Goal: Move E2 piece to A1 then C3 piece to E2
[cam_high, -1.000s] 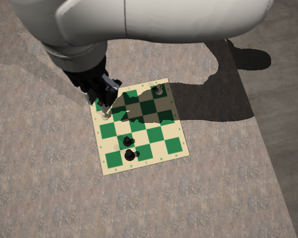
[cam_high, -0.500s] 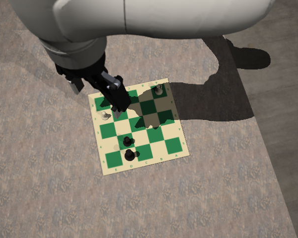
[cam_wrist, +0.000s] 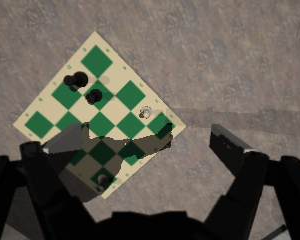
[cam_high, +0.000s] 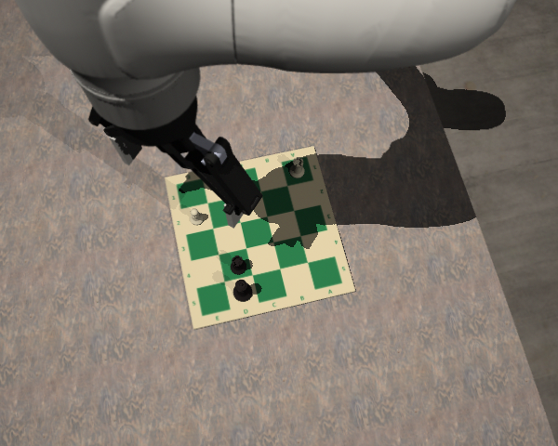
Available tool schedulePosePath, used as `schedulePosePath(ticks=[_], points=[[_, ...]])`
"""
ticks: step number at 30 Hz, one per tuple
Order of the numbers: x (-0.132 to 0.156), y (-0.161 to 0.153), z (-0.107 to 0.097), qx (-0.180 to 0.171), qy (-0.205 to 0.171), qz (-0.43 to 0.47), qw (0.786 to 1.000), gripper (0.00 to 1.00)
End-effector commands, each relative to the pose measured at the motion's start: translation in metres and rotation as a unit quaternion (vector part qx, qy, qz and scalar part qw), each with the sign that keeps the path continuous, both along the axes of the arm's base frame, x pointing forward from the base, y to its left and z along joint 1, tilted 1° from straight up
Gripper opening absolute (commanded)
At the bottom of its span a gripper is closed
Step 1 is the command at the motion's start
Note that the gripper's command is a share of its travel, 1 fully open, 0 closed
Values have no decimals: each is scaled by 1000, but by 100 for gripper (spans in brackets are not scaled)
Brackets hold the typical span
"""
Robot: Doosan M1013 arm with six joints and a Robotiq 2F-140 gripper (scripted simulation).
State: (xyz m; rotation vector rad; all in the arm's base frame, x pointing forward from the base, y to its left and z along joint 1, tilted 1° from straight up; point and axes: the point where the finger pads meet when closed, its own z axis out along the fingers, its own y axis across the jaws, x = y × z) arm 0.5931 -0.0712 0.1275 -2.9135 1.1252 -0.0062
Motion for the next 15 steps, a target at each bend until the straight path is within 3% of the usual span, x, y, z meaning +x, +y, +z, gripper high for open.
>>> schedulePosePath(ticks=[1, 7, 15], points=[[0, 0, 2, 0, 0, 0, 1000, 100], [0, 0, 10, 0, 0, 0, 1000, 100], [0, -1, 39, 0, 0, 0, 1000, 100]])
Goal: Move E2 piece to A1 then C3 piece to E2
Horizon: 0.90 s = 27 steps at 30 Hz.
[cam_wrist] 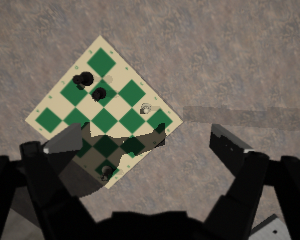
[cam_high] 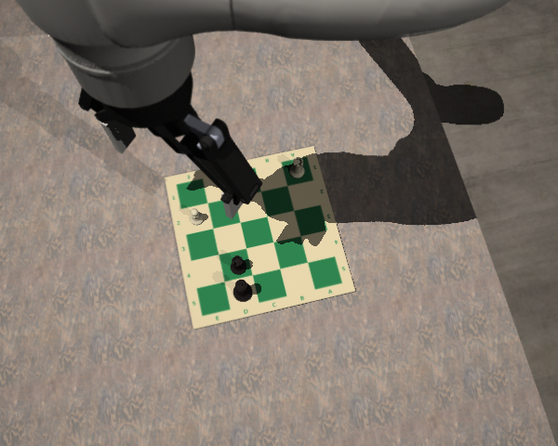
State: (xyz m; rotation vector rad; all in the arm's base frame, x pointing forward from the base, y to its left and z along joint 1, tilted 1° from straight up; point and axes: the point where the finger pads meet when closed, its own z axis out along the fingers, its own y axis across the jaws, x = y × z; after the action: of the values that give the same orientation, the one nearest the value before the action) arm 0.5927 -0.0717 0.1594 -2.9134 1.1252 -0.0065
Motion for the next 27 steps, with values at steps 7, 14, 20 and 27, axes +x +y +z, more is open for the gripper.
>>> schedulePosePath(ticks=[7, 14, 20, 27], points=[[0, 0, 24, 0, 0, 0, 1000, 100], [0, 0, 32, 0, 0, 0, 1000, 100], [0, 0, 32, 0, 0, 0, 1000, 100], [0, 0, 32, 0, 0, 0, 1000, 100]])
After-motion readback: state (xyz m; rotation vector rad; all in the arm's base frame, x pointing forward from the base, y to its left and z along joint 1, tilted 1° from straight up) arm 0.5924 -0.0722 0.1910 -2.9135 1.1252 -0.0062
